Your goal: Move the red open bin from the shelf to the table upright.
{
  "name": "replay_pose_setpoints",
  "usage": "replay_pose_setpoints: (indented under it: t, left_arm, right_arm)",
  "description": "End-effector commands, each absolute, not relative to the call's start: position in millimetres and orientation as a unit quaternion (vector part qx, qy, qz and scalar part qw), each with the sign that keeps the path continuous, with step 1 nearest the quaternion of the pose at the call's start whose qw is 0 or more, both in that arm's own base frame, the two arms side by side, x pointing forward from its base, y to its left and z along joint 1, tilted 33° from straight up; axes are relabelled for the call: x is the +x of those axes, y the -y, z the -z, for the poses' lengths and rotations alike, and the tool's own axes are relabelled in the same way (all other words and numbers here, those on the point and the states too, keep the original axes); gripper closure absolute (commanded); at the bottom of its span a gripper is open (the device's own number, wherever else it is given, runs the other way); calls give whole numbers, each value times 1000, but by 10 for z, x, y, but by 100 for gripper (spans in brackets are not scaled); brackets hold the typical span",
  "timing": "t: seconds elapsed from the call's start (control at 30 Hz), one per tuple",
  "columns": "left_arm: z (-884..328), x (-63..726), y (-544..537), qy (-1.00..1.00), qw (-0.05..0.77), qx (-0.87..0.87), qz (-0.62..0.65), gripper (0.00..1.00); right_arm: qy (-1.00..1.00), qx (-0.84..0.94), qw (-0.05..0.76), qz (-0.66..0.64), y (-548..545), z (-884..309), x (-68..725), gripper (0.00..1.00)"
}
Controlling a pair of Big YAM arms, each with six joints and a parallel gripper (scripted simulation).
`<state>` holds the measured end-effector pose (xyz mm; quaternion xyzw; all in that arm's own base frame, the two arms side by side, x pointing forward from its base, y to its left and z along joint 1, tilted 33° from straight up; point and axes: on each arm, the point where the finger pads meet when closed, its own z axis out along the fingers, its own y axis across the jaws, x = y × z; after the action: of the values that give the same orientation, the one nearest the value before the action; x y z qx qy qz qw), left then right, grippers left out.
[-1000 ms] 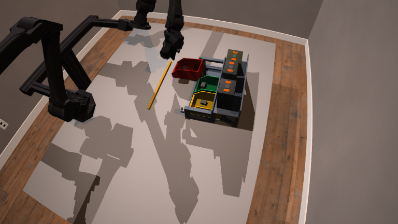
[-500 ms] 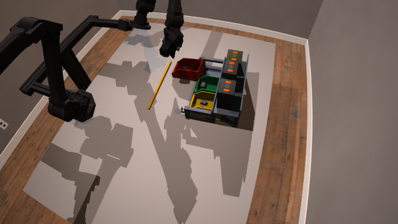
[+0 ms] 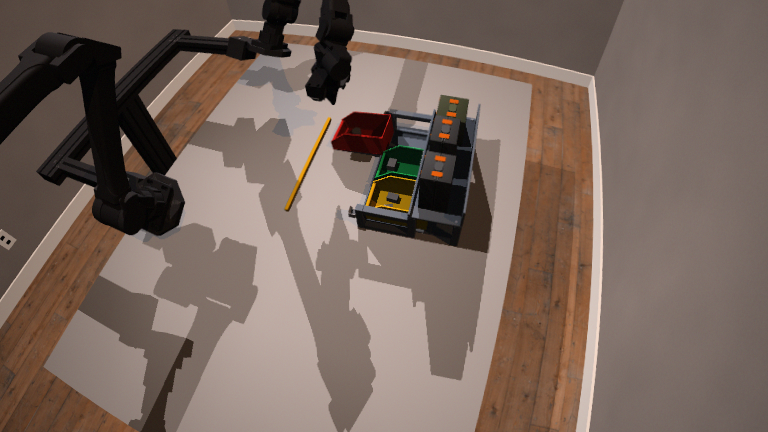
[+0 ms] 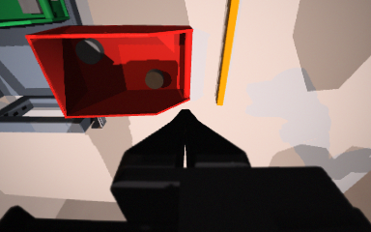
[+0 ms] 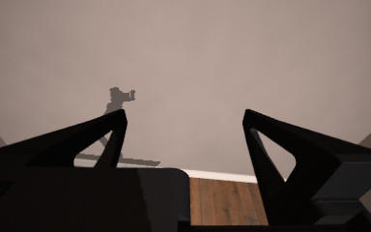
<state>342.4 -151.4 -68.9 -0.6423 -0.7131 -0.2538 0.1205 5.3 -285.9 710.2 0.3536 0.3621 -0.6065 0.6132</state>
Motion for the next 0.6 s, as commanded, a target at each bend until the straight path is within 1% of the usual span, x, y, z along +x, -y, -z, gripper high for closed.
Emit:
replay_pose_setpoints:
  t: [0.0, 0.57]
  left_arm:
    - [490, 3546, 1789, 716, 90, -643, 257, 100]
    - [416, 3536, 1840, 717, 88, -642, 257, 100]
  right_arm:
    - [-344, 342, 620, 617, 2701, -7211, 7, 0]
    - [-344, 342, 620, 617, 2701, -7211, 7, 0]
